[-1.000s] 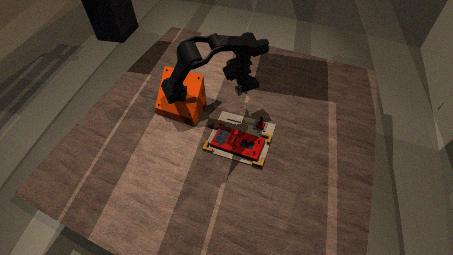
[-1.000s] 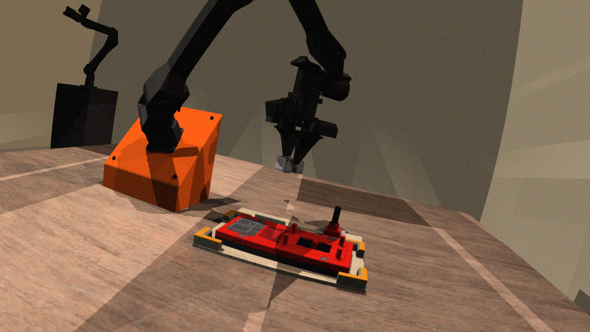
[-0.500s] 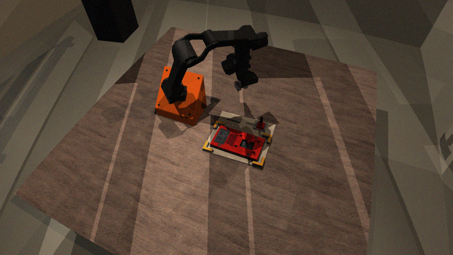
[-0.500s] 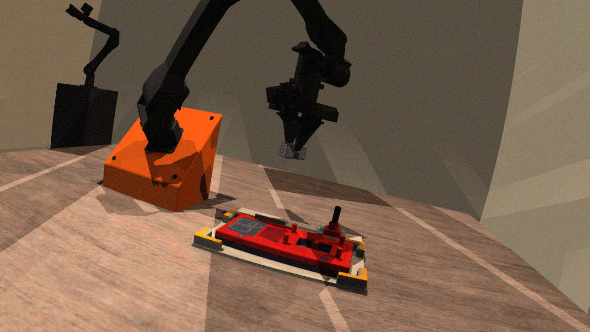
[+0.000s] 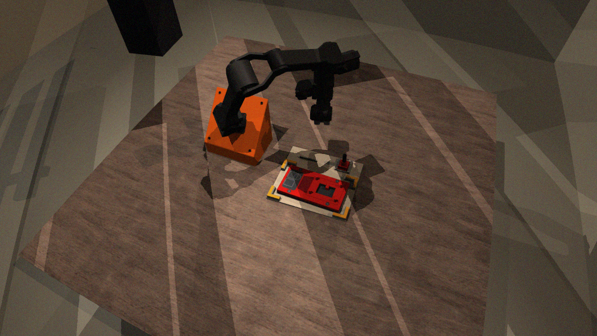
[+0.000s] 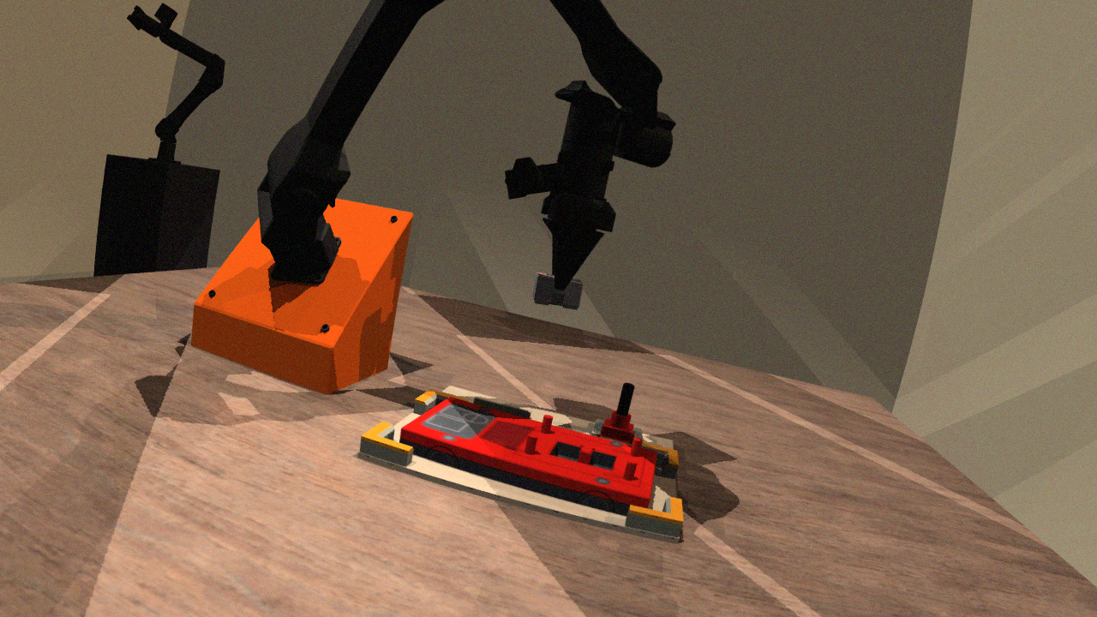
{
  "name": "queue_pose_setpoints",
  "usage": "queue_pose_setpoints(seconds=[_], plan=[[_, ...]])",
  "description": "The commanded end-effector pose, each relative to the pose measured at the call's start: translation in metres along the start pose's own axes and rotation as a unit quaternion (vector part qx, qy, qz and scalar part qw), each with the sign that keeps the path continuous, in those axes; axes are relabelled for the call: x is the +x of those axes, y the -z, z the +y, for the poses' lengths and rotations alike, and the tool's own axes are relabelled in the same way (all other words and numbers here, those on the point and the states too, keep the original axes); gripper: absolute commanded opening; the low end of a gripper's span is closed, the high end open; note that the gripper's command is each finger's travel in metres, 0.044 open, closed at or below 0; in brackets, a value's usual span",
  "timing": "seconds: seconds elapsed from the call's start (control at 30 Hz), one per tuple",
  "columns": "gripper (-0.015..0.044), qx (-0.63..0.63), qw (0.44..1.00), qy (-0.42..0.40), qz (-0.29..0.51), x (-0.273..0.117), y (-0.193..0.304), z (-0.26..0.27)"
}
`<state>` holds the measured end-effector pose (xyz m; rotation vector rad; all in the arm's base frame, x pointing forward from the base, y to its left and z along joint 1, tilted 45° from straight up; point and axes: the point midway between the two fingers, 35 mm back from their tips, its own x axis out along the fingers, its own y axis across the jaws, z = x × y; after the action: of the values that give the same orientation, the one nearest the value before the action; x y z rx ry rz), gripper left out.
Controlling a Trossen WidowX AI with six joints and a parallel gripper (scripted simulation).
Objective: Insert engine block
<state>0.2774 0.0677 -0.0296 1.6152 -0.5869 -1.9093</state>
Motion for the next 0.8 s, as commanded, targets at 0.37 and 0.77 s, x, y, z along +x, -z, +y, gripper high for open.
queue_pose_setpoints(seconds=[0.37,0.77], plan=[[0.0000,0.254,0.967,0.010,0.007,0.005,0.014,0.029],[0.0000,0.447,0.895,0.016,0.005,0.011,0.023,0.052]])
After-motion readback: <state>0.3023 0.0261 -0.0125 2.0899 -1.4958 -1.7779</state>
